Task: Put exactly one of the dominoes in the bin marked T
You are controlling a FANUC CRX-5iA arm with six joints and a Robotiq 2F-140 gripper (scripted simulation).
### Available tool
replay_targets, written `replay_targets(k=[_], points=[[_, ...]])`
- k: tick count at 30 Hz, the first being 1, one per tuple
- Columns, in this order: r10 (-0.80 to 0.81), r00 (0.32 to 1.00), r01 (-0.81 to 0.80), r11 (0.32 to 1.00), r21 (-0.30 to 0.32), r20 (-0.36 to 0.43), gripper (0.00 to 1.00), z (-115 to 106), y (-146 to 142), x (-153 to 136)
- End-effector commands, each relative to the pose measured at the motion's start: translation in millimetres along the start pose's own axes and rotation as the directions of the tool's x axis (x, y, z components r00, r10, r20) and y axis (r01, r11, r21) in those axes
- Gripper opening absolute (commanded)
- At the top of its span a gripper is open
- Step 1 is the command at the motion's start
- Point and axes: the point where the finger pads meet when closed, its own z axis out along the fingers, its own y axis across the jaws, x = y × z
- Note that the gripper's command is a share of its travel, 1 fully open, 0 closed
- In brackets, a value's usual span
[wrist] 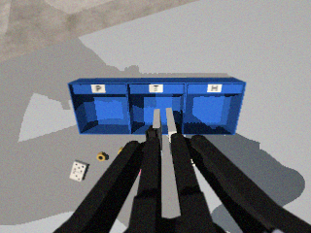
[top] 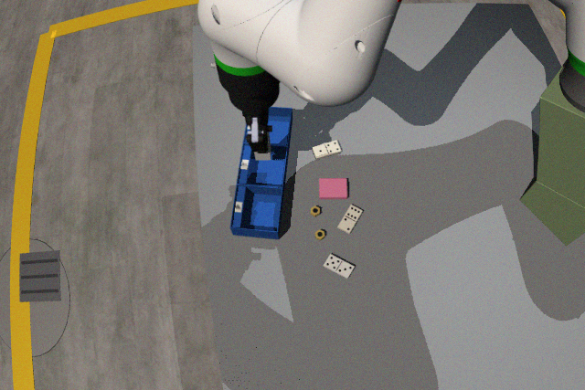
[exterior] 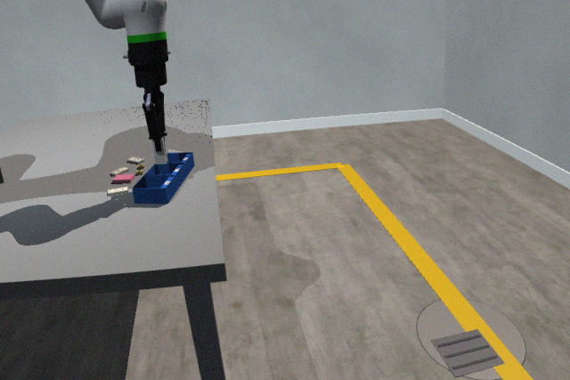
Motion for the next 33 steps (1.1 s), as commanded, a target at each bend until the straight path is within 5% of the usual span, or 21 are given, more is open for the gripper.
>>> replay_targets(k=[1, 13, 33], points=[[0.0, 1.0, 0.0, 1.0, 0.0, -0.001, 0.05, 7, 0, 0], [0.0, 1.0, 0.0, 1.0, 0.0, -0.001, 0.05, 39, 0, 0], [0.0, 1.0, 0.0, 1.0, 0.0, -0.001, 0.05, 43, 0, 0]])
